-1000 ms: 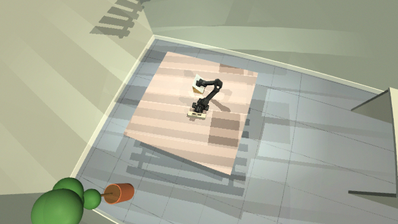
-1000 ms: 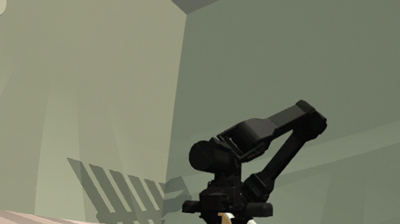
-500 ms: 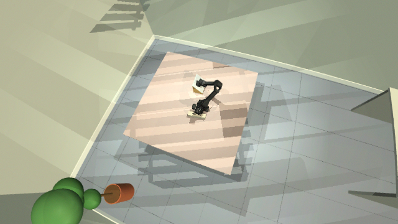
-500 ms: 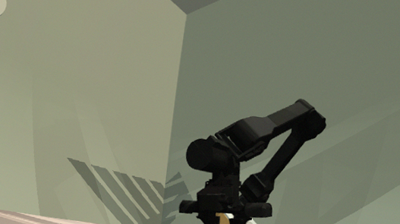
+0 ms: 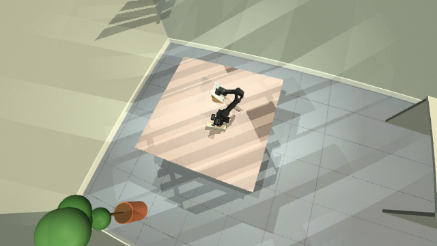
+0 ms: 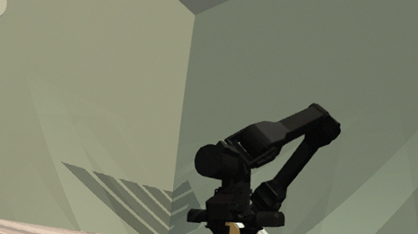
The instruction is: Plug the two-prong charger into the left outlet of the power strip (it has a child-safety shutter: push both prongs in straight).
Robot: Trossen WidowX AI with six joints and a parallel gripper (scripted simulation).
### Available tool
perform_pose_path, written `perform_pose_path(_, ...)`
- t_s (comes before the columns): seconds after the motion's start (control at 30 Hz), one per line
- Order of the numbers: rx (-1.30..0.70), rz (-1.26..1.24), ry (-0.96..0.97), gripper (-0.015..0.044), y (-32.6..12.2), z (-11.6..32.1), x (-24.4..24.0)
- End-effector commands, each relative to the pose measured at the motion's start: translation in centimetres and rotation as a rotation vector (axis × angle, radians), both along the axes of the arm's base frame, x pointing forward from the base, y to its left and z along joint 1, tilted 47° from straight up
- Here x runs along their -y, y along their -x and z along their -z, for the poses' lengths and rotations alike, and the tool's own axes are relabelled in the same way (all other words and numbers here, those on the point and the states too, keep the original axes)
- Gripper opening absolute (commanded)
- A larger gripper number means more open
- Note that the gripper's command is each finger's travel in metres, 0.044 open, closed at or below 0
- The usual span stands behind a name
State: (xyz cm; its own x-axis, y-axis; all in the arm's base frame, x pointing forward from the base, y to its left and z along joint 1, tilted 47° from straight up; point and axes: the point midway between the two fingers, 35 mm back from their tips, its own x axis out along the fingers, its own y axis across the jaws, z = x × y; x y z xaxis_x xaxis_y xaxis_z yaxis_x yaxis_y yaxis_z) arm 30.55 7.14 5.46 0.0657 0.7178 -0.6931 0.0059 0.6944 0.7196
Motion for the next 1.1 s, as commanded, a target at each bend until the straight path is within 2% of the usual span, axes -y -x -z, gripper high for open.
perform_pose_path(0.0,0.004,-0.002,-0.005,0.0,-0.06,-0.13,-0.06)
perform_pose_path(1.07,0.004,-0.002,-0.005,0.0,-0.58,-0.25,-0.03)
